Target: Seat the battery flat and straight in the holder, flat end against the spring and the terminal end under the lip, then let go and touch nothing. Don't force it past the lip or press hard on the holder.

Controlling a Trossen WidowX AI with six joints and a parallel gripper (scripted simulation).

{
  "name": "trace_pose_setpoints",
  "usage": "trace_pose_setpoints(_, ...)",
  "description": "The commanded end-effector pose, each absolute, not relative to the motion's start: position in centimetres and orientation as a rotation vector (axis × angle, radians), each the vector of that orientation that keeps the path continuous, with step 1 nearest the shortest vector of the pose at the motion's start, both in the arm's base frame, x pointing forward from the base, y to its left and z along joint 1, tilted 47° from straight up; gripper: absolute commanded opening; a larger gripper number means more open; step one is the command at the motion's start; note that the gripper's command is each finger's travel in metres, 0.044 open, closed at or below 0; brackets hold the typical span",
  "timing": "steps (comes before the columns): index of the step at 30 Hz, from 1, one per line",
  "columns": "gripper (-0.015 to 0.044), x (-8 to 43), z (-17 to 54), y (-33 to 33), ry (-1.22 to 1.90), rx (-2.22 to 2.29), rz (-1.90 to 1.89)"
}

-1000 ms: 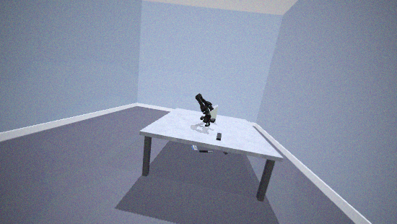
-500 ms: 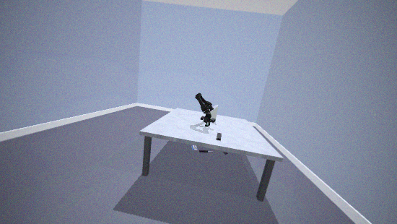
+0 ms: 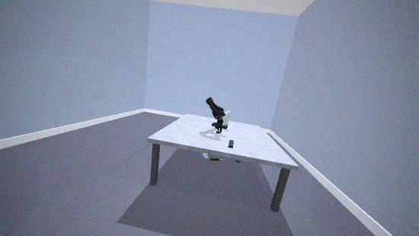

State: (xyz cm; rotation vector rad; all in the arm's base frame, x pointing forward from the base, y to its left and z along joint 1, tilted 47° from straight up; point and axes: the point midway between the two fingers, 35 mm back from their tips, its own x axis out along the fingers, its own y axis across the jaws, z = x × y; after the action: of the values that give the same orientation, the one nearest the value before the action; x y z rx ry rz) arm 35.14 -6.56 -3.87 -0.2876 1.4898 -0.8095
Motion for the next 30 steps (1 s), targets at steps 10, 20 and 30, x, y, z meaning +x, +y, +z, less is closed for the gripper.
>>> trace_pose_setpoints(10,0.006,35.52,-3.79,-6.7,1.415,-0.303,-0.794)
trace_pose_setpoints(20,0.006,35.34,-3.79,-6.77,1.372,-0.313,-0.786)
trace_pose_setpoints(30,0.006,35.25,-3.8,-6.87,1.326,-0.322,-0.778)
